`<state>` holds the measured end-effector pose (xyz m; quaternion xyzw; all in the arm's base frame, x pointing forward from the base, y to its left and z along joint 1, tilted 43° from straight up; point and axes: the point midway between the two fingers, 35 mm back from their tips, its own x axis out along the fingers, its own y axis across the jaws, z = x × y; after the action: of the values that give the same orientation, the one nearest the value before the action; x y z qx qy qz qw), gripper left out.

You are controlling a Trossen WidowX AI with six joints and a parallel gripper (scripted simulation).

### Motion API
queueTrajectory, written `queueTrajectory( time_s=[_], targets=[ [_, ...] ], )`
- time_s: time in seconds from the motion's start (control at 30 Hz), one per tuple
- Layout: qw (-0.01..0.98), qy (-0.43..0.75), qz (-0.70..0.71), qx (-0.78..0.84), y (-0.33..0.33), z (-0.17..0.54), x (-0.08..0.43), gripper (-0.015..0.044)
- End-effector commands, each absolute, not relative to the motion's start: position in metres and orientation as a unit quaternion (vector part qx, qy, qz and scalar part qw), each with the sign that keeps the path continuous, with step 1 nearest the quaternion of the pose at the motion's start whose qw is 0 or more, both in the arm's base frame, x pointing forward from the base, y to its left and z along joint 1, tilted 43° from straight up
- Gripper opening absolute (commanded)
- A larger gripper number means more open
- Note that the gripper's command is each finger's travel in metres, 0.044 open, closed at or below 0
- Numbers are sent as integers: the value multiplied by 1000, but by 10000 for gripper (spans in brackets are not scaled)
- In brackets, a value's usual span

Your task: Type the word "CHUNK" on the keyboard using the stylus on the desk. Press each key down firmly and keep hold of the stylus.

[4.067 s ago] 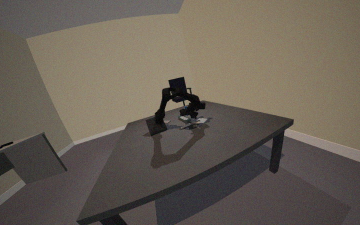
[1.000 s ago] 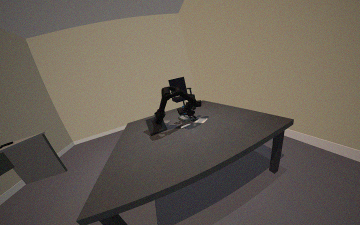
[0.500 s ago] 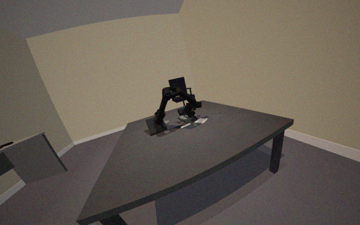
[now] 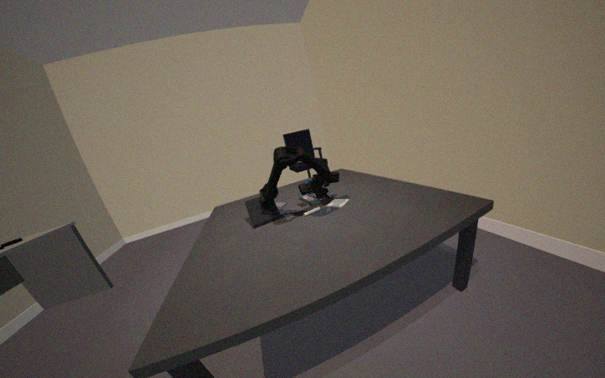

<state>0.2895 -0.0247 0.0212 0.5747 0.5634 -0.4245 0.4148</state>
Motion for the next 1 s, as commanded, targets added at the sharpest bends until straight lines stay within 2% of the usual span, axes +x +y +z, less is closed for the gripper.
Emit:
queueTrajectory(
  time_s=[0.0, 0.63, 0.97],
  targets=[
    [417, 564, -424, 573, -26, 19, 289, 81],
    [417, 564, -424, 573, -28, 17, 289, 81],
    [416, 565, -423, 574, -2, 45, 290, 81]
  ],
)
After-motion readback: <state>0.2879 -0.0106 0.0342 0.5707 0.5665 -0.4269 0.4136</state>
